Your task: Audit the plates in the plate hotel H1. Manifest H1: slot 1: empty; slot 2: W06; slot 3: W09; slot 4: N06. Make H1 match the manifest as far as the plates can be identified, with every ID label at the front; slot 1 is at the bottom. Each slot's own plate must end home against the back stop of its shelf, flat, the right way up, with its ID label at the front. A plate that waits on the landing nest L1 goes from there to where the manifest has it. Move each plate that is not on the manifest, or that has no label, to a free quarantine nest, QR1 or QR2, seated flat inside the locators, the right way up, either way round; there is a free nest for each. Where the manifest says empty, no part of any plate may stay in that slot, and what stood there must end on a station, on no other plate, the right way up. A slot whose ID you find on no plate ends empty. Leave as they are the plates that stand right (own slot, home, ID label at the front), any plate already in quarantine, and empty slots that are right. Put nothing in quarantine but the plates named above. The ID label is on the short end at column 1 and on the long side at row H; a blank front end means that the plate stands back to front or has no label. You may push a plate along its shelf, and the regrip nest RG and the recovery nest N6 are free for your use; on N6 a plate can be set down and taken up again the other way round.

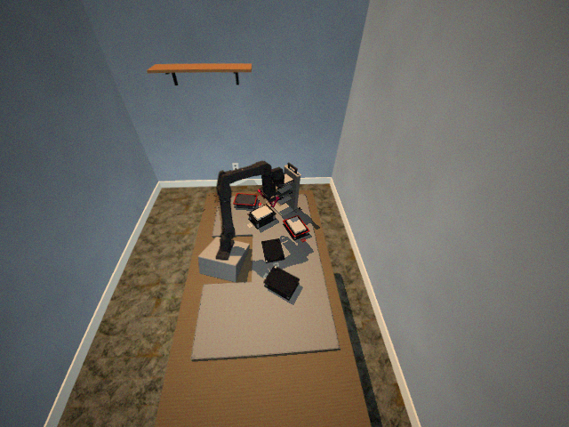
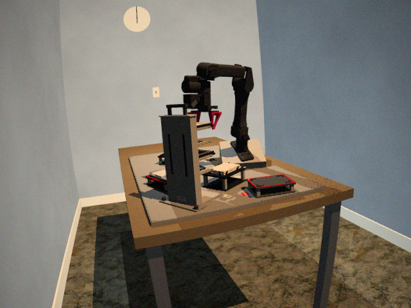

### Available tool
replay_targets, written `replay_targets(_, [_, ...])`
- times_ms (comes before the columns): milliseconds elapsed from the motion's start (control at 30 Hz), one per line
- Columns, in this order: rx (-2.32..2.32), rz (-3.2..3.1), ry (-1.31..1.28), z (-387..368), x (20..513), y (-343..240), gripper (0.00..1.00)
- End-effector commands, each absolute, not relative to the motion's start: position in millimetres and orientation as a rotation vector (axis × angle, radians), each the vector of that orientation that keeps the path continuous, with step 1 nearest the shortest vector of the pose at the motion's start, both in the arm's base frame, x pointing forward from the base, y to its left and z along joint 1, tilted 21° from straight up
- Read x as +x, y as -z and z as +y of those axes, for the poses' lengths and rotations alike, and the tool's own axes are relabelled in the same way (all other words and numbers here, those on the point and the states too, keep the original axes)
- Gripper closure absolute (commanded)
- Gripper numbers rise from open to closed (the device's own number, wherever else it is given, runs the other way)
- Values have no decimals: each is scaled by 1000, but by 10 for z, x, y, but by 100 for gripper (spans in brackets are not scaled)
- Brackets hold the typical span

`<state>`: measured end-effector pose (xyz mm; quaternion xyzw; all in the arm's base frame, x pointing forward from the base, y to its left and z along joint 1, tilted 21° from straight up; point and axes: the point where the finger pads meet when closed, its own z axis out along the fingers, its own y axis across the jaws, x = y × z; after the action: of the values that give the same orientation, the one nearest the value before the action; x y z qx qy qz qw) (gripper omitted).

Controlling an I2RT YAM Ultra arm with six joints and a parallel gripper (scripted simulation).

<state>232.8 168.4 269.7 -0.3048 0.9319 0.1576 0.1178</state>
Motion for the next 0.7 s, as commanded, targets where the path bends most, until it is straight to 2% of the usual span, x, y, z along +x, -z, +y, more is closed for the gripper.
replay_targets(0, [-905,2630,-498,1587,2349,-2750,0])
replay_targets(667, [-768,2359,-573,1090,2631,-2581,0])
